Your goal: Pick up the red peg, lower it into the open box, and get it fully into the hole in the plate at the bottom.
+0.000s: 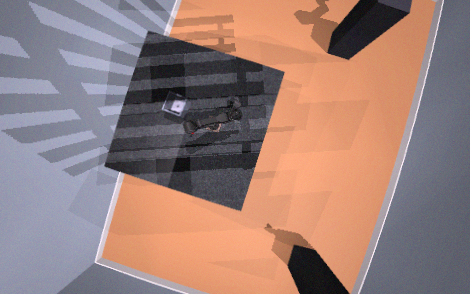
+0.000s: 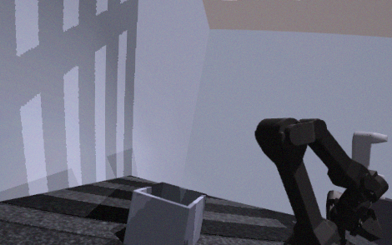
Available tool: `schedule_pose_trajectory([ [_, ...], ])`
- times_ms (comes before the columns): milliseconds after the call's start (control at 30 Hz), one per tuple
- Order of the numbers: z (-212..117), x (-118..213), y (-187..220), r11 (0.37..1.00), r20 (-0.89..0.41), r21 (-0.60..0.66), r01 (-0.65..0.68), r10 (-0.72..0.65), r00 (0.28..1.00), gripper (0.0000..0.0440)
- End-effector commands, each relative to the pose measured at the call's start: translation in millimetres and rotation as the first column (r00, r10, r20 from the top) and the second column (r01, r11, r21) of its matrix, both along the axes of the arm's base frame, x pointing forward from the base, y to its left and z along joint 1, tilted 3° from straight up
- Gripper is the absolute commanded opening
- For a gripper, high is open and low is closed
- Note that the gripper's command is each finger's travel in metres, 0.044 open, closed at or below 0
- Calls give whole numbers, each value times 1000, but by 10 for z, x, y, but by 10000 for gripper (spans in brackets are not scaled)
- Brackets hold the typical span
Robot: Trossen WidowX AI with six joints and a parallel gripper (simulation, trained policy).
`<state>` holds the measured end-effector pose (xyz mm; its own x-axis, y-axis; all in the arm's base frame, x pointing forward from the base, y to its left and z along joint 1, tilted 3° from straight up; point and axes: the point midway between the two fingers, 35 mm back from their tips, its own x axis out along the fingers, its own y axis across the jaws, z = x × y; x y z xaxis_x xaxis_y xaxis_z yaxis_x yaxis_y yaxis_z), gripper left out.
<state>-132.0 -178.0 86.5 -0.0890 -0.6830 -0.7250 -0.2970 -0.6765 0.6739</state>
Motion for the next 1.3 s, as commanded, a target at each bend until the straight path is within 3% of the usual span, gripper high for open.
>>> schedule_pose_trajectory([
  [0, 16, -5, -20, 1000, -7, -1, -7, 7, 1000, 426],
  [300, 394, 176, -455, 983, -62, -37, -179, 176, 982, 440],
  [567, 888, 579, -870, 920, -132, -86, -382, 370, 920, 440],
  [933, 1554, 1376, -1168, 768, -213, -165, -619, 585, 783, 440],
  [1267, 2091, 2175, -1093, 589, -255, -242, -771, 728, 636, 440],
])
